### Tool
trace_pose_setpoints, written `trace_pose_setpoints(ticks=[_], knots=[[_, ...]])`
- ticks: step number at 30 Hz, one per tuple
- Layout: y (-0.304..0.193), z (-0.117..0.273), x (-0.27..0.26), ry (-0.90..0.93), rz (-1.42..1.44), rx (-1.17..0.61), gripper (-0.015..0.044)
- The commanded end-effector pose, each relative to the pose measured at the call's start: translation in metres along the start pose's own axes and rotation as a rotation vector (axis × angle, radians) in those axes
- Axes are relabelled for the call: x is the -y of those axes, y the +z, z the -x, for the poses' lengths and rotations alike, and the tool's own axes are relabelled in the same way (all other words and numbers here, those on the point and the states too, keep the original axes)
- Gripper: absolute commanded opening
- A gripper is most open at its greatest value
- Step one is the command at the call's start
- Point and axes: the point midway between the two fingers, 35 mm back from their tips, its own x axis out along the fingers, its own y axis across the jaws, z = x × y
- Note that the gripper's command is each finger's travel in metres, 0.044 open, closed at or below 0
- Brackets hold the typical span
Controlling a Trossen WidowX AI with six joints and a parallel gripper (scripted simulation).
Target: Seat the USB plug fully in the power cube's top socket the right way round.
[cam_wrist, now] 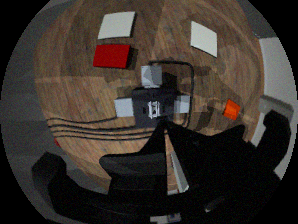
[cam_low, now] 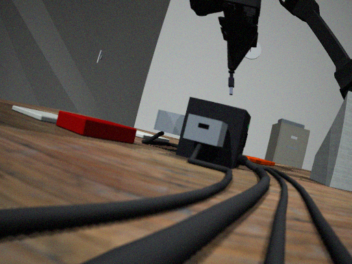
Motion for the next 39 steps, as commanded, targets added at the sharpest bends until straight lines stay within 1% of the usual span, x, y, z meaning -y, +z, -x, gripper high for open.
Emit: trace_pose_setpoints(ticks=[1, 39], knots=[[-0.0001, -0.0001, -0.0002, 0.001, 0.096, 0.0, 0.0], [-0.0001, -0.0001, -0.0002, 0.001, 1.091, 0.001, 0.0]])
